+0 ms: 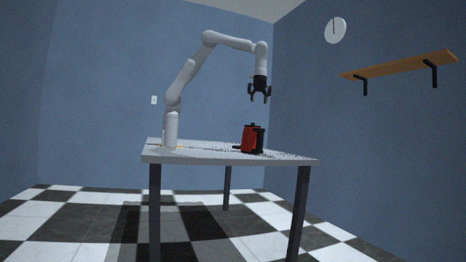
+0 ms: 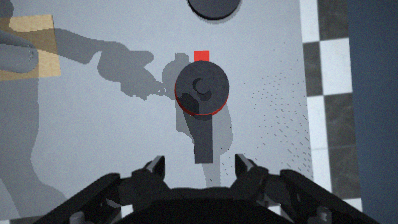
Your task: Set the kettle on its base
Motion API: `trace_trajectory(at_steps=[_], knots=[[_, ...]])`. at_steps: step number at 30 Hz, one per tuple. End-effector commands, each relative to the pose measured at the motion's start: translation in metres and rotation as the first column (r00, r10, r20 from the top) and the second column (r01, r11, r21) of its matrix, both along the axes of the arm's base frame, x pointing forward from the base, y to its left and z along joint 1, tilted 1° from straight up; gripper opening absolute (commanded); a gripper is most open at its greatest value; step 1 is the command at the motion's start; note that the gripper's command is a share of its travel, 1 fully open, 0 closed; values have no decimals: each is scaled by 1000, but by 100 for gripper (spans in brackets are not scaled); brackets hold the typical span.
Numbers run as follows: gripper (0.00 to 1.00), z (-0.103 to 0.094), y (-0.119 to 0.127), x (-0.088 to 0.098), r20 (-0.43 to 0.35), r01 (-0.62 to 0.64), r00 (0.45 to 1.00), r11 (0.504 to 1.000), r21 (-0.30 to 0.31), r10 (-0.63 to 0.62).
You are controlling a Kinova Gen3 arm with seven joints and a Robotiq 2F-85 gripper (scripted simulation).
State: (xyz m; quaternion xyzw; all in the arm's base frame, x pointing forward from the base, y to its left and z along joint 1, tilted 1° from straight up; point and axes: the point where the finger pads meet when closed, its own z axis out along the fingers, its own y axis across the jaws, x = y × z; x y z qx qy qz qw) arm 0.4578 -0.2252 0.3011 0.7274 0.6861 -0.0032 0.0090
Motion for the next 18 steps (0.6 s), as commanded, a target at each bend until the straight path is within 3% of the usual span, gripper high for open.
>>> trace_trajectory(at_steps=[1,18], knots=[[80,-2,8,4,-3,-7,1000,1000,0,7],[80,-7,25,10,-12,0,1000,1000,0,0]])
